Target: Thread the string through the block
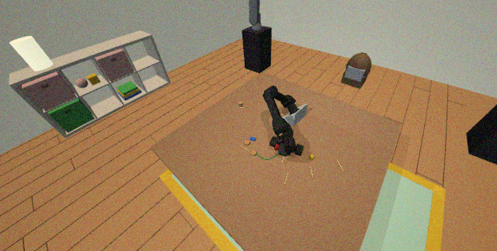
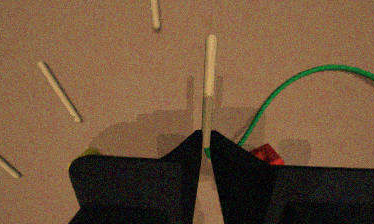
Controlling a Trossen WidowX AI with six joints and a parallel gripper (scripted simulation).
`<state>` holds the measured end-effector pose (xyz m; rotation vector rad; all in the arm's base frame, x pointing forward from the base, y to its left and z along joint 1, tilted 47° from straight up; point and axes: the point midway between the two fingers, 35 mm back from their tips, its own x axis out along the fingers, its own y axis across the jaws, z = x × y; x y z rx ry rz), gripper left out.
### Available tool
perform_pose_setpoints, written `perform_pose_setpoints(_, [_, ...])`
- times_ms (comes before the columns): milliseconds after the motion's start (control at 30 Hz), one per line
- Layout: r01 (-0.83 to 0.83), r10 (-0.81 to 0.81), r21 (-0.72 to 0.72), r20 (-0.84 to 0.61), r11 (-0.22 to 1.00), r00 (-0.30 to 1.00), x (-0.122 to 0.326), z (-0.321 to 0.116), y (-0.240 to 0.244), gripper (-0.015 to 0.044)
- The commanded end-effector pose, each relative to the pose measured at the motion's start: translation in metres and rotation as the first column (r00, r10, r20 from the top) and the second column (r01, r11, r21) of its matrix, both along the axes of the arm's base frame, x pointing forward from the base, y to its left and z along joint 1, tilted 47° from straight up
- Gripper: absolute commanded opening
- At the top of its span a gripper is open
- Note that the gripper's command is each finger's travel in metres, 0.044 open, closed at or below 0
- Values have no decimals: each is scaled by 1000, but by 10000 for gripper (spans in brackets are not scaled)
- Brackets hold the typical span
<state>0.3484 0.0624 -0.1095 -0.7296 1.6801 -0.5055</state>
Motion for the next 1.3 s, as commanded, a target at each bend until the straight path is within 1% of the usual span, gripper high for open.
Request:
perform_pose_setpoints(0, [98, -96, -13, 111, 995, 989, 5, 3, 0, 0])
perform_pose_setpoints(267, [301, -284, -7, 314, 954, 906, 10, 6, -4, 0])
perform_pose_setpoints(567, [507, -456, 51, 519, 861, 723, 16, 9, -9, 0])
perform_pose_setpoints(933, [695, -586, 186, 706, 695, 398, 23, 14, -14, 0])
perform_pose_setpoints(1267, [781, -610, 351, 791, 516, 48, 29, 17, -19, 0])
